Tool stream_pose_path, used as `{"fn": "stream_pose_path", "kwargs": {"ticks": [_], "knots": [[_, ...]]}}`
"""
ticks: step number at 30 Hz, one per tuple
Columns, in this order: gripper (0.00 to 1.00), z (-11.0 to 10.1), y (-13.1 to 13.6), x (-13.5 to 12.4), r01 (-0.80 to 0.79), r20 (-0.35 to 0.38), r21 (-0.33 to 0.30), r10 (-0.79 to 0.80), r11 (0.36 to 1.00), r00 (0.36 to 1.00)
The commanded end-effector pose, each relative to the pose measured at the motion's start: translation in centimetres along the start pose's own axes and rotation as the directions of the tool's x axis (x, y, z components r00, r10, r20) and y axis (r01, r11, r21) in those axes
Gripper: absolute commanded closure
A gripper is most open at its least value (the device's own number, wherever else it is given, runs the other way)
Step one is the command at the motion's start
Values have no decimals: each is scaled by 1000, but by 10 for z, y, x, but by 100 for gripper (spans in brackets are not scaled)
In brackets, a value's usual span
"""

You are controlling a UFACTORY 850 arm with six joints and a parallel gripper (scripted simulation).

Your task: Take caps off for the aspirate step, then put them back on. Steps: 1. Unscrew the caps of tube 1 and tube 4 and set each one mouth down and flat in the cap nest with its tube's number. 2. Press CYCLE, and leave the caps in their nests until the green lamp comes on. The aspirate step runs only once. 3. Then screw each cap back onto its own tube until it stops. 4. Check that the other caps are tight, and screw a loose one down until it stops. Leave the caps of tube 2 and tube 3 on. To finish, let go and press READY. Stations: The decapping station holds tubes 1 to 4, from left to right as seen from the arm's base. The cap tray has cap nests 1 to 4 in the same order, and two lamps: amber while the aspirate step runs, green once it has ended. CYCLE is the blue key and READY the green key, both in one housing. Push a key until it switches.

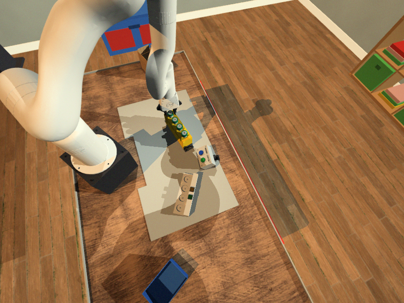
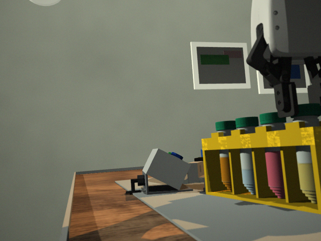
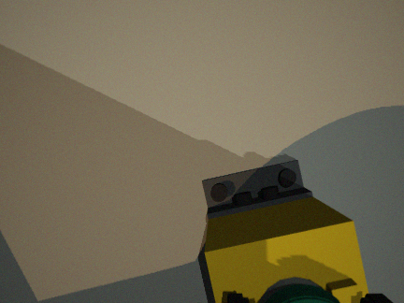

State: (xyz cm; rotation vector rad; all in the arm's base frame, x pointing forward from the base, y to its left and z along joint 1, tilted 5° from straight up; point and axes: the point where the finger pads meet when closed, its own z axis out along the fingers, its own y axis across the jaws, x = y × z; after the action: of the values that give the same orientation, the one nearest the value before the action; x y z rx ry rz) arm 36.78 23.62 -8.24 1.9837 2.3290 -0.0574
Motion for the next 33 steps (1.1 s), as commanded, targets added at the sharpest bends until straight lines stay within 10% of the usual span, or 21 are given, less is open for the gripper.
{"fn": "stream_pose_path", "kwargs": {"ticks": [1, 4, 5, 20, 33], "knots": [[54, 0, 1, 0, -46, -15, -22, 45, 999, 999], [54, 0, 1, 0, -46, -15, -22, 45, 999, 999], [100, 0, 1, 0, -46, -15, -22, 45, 999, 999], [100, 0, 1, 0, 4, -14, -22, -5, 1000, 1000], [100, 0, 0, 0, 460, -2, -26, -460, 888, 888]]}}
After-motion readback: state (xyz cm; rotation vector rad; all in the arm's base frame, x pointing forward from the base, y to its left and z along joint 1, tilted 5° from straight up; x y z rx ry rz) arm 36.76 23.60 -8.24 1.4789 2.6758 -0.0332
